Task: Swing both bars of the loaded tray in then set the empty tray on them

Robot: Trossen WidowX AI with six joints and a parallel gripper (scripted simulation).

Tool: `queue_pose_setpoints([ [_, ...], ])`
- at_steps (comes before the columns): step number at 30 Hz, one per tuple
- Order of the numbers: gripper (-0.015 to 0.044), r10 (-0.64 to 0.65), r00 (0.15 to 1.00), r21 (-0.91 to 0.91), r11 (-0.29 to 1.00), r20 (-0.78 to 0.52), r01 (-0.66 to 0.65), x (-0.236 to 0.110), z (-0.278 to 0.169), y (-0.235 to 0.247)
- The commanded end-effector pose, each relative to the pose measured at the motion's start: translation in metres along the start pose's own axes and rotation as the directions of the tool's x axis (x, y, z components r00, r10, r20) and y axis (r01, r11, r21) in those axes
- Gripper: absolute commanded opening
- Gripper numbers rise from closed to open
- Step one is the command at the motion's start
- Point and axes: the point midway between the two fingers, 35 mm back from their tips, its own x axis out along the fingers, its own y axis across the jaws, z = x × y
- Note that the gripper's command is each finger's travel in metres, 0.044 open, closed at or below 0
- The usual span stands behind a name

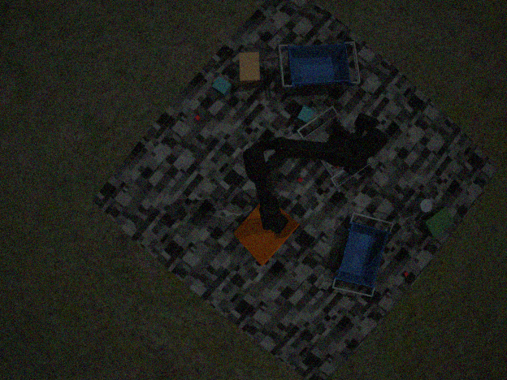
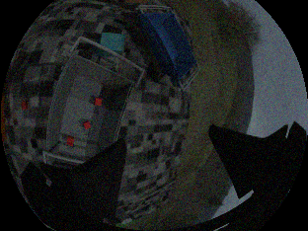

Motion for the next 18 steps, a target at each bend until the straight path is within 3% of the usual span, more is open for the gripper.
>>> queue_pose_setpoints([
  [1,0.0374,0.000,1.000,0.000,1.000,0.000,0.000,0.000,0.000,0.000],
  [8,0.0190,0.007,1.000,-0.009,1.000,0.001,-0.007,0.002,0.001,0.000],
  [12,0.0085,0.162,0.987,-0.204,0.966,0.009,-0.157,0.037,0.021,-0.002],
  [18,0.0080,0.460,0.888,-0.574,0.732,0.016,-0.368,0.088,0.075,0.010],
])
